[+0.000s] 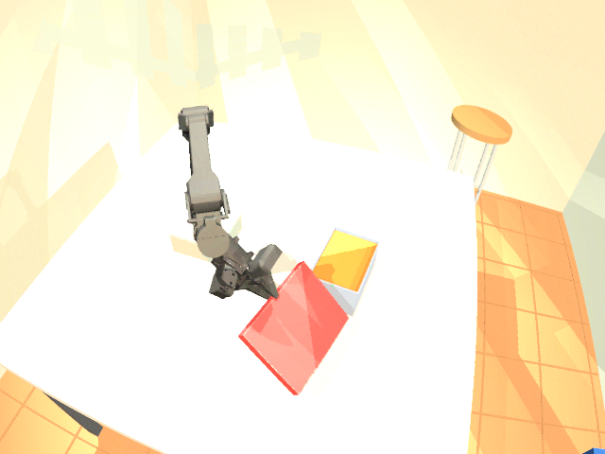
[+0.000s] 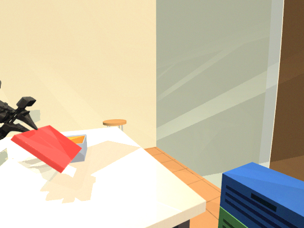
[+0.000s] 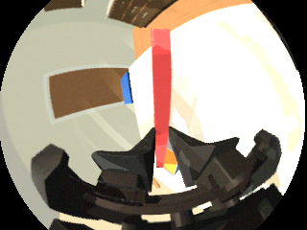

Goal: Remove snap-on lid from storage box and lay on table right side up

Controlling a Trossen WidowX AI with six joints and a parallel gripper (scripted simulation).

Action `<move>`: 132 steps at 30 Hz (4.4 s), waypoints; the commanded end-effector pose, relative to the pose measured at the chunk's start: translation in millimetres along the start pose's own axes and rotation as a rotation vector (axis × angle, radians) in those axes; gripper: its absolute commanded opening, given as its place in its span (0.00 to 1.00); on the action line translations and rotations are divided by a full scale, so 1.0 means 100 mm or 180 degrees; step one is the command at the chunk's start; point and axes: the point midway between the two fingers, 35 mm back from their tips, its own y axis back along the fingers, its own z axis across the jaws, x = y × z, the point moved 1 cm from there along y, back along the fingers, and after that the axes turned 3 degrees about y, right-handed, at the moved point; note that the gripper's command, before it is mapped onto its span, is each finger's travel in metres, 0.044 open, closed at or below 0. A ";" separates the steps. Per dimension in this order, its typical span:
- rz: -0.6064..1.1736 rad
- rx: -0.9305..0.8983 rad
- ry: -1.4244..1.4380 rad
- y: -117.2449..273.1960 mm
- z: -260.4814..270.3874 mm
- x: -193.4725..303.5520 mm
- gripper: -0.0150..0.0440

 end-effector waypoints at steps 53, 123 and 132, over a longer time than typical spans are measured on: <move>0.0009 -0.0029 0.0031 -0.29 -0.33 0.02 0.25; 0.0009 -0.0029 0.0031 -0.65 -0.76 0.04 0.25; 0.0009 -0.0029 0.0030 -0.70 -0.81 0.04 0.25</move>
